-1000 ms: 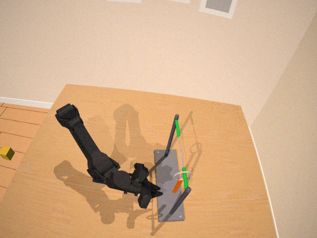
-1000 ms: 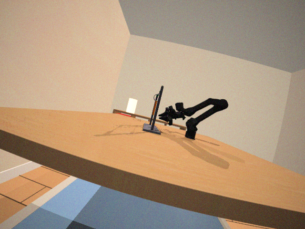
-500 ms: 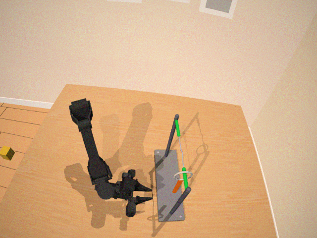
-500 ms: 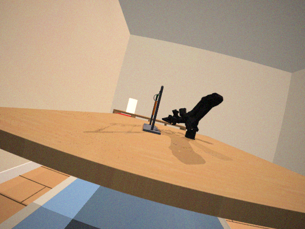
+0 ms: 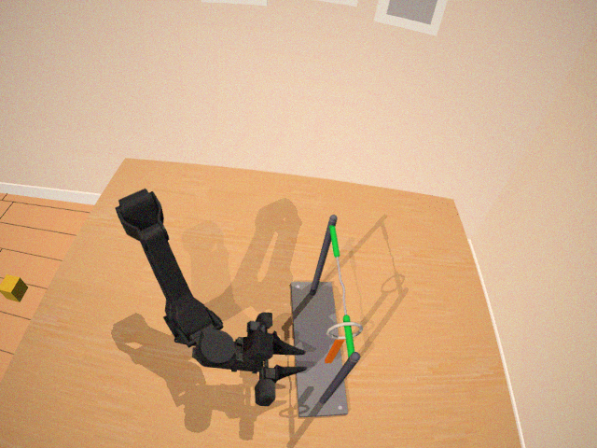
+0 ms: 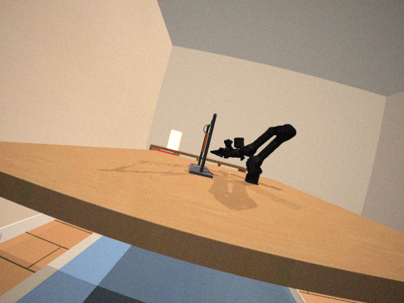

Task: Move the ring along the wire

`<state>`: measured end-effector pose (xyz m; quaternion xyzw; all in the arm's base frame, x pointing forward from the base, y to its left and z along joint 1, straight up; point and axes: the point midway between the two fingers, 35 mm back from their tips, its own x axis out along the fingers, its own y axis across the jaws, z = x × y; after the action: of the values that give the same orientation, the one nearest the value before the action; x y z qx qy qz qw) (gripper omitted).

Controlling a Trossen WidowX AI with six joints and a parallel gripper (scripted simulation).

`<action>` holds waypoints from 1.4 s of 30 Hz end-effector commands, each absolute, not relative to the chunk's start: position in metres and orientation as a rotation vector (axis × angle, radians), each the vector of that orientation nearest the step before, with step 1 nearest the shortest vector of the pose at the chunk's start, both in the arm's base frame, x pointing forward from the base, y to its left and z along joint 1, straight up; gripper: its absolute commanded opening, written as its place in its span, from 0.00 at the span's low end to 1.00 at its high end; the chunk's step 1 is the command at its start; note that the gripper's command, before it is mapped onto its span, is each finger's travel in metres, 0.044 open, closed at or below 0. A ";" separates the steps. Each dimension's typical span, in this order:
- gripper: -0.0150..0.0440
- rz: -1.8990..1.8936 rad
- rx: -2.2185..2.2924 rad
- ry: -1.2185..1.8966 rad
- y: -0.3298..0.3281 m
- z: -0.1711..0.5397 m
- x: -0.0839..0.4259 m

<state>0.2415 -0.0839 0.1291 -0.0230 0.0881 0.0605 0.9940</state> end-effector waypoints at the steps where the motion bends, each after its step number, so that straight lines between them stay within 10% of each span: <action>1: 0.53 0.116 -0.021 0.165 -0.082 0.140 0.254; 42: 0.53 0.116 -0.021 0.164 -0.079 0.135 0.306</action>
<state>0.3014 -0.0786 0.1363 -0.0126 0.0815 0.0598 0.9948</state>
